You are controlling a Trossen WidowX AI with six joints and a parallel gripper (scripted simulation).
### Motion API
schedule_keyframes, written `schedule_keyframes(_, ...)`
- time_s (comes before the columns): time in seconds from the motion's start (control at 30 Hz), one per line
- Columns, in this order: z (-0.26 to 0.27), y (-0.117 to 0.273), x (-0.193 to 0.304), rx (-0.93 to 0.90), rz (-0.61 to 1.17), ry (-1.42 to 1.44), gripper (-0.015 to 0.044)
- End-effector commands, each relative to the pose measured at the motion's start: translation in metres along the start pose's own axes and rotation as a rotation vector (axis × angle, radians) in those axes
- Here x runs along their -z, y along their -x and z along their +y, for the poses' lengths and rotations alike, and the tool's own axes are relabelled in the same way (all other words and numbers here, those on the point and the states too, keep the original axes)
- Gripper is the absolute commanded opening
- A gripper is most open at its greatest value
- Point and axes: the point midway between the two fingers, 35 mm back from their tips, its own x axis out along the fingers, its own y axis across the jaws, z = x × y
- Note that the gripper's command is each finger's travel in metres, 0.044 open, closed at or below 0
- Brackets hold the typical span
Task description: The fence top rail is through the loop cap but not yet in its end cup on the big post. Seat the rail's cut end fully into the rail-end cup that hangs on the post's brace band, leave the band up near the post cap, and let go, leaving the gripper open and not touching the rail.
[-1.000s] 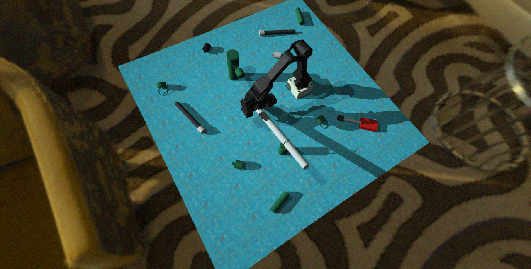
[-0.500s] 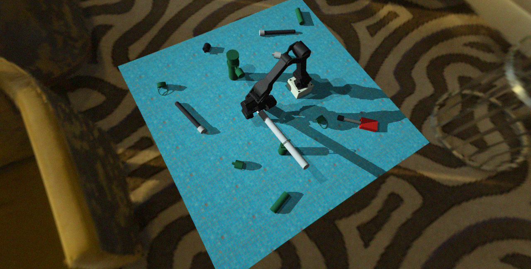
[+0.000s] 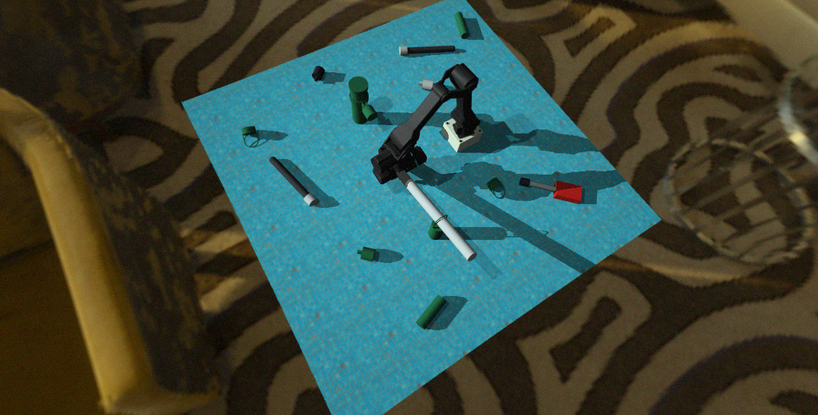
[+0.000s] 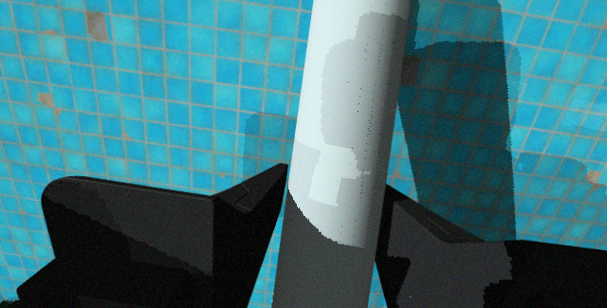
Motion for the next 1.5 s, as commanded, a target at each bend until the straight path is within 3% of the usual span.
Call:
schedule_keyframes(0.0,0.002,-0.001,0.0,-0.007,-0.002,-0.005,0.0144)
schedule_keyframes(0.13,0.002,-0.001,0.0,-0.007,-0.002,-0.005,0.0117)
schedule_keyframes(0.3,0.0,0.004,0.0,-0.007,-0.002,-0.005,0.0)
schedule_keyframes(0.5,0.001,0.019,-0.011,-0.007,-0.066,-0.009,0.0)
schedule_keyframes(0.8,-0.004,0.079,-0.053,-0.001,-0.304,-0.017,0.0)
schedule_keyframes(1.47,-0.005,0.074,-0.051,0.011,-0.29,-0.018,0.0)
